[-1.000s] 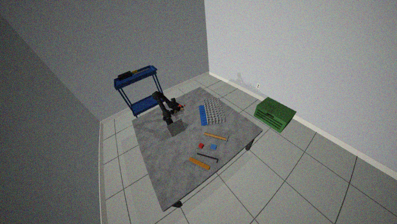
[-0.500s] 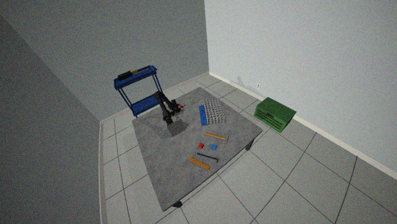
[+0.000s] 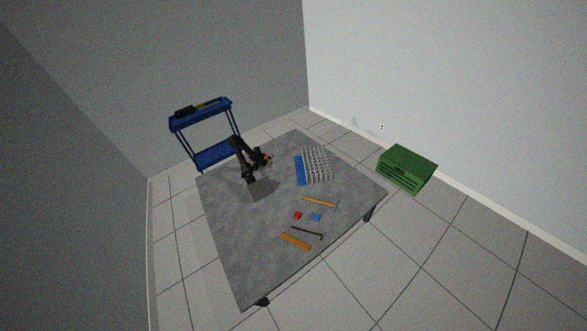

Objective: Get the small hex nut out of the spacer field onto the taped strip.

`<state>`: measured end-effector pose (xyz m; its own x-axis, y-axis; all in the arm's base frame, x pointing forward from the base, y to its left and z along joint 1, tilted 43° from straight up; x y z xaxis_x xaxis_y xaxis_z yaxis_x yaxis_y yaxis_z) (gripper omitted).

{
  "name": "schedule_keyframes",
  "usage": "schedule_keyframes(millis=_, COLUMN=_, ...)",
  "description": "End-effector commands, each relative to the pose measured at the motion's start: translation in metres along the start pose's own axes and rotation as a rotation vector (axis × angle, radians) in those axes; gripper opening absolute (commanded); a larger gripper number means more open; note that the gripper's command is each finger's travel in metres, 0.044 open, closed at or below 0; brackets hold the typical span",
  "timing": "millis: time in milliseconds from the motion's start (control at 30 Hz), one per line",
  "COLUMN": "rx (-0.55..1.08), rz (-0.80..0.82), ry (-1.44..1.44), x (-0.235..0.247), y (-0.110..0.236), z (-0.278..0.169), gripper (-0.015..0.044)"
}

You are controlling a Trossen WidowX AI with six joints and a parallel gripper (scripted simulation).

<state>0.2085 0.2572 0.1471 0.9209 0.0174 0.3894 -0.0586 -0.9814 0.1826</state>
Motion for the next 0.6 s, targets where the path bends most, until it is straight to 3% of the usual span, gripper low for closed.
schedule_keyframes(millis=0, rx=0.002, rz=0.003, ry=0.02, x=0.011, y=0.012, z=-0.01, gripper=0.0)
schedule_keyframes(millis=567, rx=-0.01, rz=-0.002, ry=0.034, x=0.033, y=0.077, z=-0.054, gripper=0.0)
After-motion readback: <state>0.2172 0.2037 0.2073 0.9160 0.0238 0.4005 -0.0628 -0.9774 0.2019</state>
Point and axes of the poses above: the point midway between the two fingers, 35 mm back from their tips, its own y axis back along the fingers, its own x axis across the jaws, z = x × y, the point moved 5 cm from there along y, back along the fingers, and after that the axes turned 12 degrees about -y, right-handed, at the moved point
